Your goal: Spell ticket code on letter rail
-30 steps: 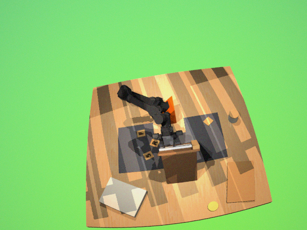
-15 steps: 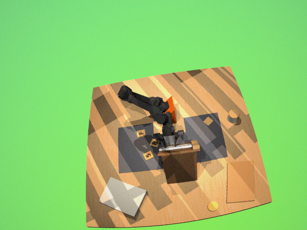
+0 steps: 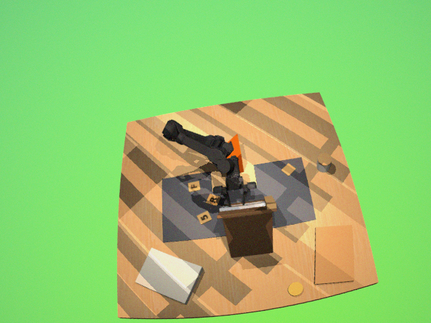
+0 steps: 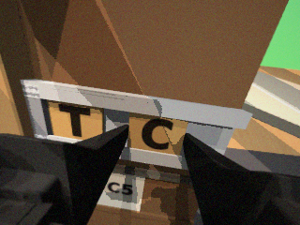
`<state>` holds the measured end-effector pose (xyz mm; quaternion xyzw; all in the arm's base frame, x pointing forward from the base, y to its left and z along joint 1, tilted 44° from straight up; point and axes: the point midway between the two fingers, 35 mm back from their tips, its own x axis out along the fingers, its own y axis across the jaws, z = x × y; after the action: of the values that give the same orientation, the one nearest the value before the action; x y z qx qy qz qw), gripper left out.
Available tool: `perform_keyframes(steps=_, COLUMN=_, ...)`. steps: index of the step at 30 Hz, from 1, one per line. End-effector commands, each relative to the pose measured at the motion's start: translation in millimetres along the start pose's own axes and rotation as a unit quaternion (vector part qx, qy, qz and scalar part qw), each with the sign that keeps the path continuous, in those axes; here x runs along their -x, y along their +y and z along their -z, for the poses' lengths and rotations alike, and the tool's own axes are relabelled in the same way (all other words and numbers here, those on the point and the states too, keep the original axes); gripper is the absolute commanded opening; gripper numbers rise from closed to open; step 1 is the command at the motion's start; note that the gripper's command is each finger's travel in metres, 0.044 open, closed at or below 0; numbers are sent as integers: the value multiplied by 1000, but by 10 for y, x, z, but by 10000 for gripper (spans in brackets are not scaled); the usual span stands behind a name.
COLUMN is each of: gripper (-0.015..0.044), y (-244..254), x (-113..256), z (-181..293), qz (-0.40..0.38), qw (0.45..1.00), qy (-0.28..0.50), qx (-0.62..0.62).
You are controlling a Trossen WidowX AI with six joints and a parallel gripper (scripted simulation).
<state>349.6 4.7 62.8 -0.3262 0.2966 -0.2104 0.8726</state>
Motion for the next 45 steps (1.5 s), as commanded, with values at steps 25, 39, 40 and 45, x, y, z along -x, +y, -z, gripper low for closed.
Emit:
perform_keyframes(steps=25, gripper=0, y=152, x=-5, z=-40, qz=3, qw=1000, qy=-2, qx=-6)
perform_keyframes(steps=39, gripper=236, y=169, x=7, z=-7, qz=1, qw=1000, qy=-1, qx=-3)
perform_keyframes(steps=40, gripper=263, y=170, x=22, z=-6, qz=2, qw=1000, qy=-2, qx=-5)
perform_keyframes(steps=45, gripper=295, y=171, x=92, z=-4, qz=2, qw=1000, qy=-2, qx=-6)
